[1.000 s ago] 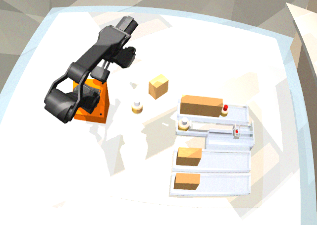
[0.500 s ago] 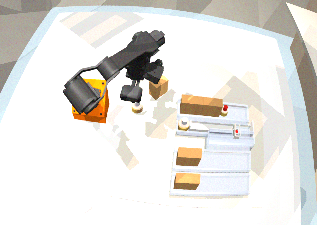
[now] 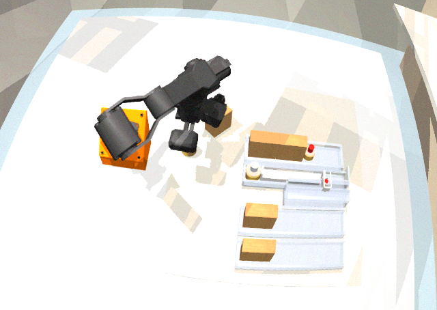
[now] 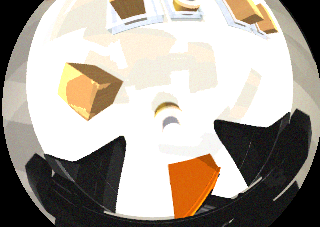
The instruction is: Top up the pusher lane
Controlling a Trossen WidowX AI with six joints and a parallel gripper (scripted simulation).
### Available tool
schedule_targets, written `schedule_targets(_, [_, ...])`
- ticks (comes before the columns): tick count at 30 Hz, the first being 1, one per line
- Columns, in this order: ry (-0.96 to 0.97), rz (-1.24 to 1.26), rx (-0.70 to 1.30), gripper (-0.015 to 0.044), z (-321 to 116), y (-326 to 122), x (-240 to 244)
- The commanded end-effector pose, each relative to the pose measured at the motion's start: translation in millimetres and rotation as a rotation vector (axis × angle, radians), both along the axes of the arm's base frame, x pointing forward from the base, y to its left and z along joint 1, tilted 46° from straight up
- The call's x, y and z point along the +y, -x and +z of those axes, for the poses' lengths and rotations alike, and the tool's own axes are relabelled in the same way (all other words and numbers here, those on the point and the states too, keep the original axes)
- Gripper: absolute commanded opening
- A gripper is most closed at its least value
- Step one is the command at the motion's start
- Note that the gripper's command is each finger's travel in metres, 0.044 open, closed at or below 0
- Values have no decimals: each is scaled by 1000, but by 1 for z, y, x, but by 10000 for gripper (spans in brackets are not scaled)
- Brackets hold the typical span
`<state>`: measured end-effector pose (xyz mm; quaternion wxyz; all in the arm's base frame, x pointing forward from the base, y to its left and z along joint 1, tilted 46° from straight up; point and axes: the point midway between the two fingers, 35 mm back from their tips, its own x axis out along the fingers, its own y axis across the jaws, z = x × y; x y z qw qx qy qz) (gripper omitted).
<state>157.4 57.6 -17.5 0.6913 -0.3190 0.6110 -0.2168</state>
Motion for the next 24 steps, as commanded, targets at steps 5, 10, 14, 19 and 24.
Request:
schedule_targets(5, [15,1,10,440,-8,0,-11])
schedule_targets(10, [15,1,10,440,-14,-2,-17])
schedule_targets(14, [15,2,10,440,-19,-3,-22])
schedule_targets(19, [16,1,10,440,-24,-4,-27])
schedule_targets(24, [16,1,10,414,-27,-4,-30])
